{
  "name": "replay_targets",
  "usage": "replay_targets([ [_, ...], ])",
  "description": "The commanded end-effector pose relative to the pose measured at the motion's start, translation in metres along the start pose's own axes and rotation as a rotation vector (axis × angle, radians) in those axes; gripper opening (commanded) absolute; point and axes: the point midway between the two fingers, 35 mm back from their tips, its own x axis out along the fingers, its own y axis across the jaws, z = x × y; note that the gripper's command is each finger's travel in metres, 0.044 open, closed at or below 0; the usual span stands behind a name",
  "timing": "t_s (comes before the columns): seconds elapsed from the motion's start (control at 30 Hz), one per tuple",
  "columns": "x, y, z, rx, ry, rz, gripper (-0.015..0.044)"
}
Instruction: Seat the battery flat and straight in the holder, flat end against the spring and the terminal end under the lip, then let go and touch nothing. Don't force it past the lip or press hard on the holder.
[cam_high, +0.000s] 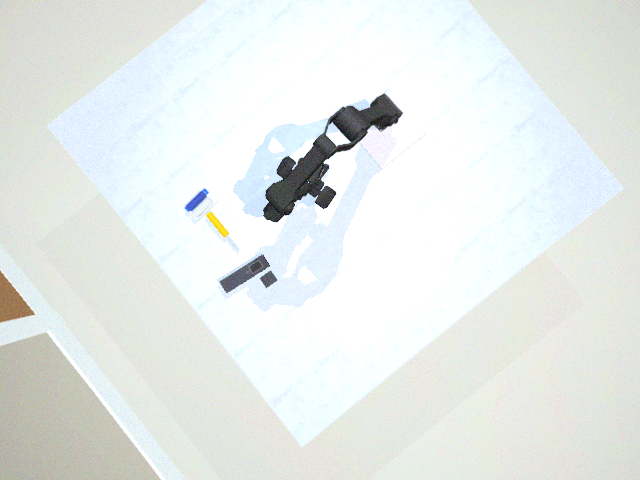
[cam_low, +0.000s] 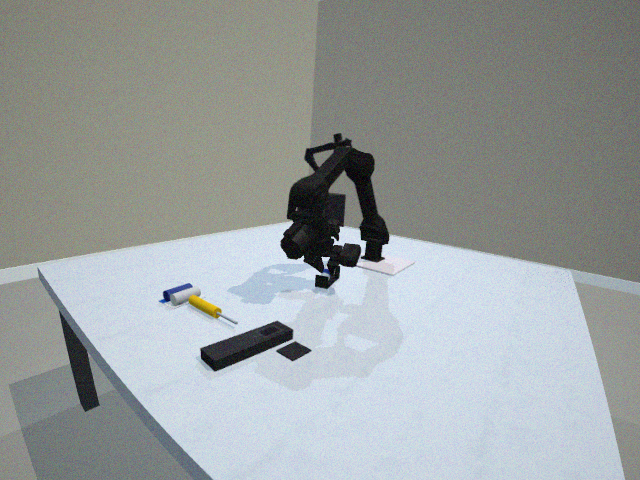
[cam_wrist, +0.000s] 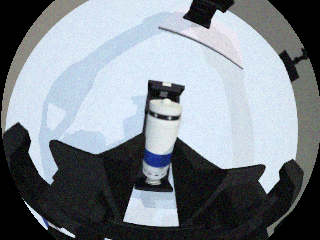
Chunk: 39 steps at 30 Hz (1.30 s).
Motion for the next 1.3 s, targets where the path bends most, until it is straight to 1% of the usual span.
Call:
replay_targets([
  [0.0,-0.0023,0.0,-0.0049,0.003,0.029,-0.002,0.0083],
  [0.2,-0.002,0.0,-0.0048,0.003,0.036,-0.003,0.0083],
  [1.27,0.004,0.0008,-0.0024,0.0,0.2,-0.011,0.0083],
])
